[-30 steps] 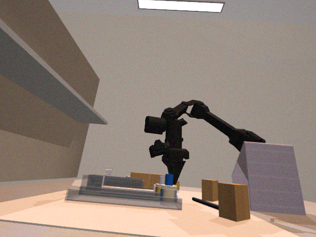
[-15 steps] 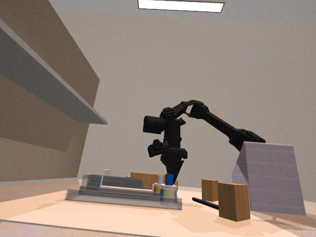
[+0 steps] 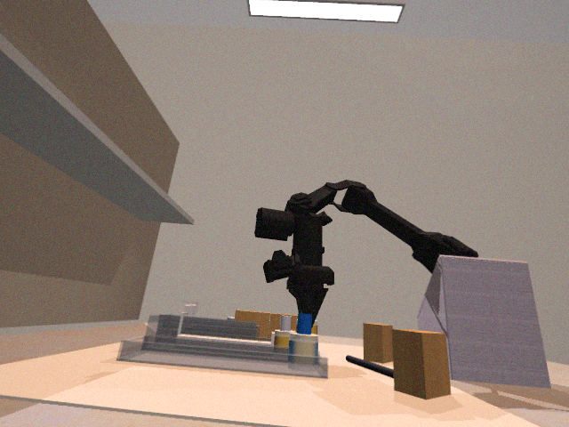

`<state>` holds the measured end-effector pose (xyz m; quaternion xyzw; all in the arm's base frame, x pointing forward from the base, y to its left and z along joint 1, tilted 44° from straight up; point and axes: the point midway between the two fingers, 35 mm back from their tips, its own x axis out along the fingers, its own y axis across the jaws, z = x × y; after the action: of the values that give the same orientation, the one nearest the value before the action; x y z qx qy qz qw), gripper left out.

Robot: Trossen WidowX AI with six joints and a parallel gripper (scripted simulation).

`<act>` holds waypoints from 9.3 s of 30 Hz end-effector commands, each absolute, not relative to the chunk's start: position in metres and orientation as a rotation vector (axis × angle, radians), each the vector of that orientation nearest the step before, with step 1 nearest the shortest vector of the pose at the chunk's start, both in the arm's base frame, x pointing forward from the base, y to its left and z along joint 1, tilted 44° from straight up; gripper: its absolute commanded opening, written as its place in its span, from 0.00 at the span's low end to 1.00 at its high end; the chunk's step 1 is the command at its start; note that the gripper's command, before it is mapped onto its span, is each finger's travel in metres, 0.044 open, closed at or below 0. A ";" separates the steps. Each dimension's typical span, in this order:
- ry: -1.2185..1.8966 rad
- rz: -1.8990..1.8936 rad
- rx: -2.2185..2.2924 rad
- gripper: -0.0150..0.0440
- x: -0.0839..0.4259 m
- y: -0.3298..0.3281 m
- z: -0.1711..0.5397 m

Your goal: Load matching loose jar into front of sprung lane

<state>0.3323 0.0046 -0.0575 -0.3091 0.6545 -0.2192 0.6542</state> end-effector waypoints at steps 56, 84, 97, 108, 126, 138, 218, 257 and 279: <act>1.444 -0.498 -0.689 0.25 0.347 0.007 -0.054; 1.444 -0.498 -0.689 0.25 0.351 0.008 -0.054; 1.444 -0.498 -0.689 0.25 0.353 0.008 -0.054; 1.444 -0.498 -0.689 0.25 0.354 0.007 -0.055; 1.444 -0.498 -0.689 0.25 0.354 0.003 -0.059; 1.444 -0.499 -0.689 0.25 0.354 0.001 -0.062; 1.444 -0.499 -0.691 0.25 0.348 -0.011 -0.073; 1.445 -0.499 -0.691 0.25 0.341 -0.012 -0.073; 1.445 -0.499 -0.691 0.25 0.336 -0.012 -0.075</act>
<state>0.3369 -0.0117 -0.0748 -0.3068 0.6430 -0.2181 0.6670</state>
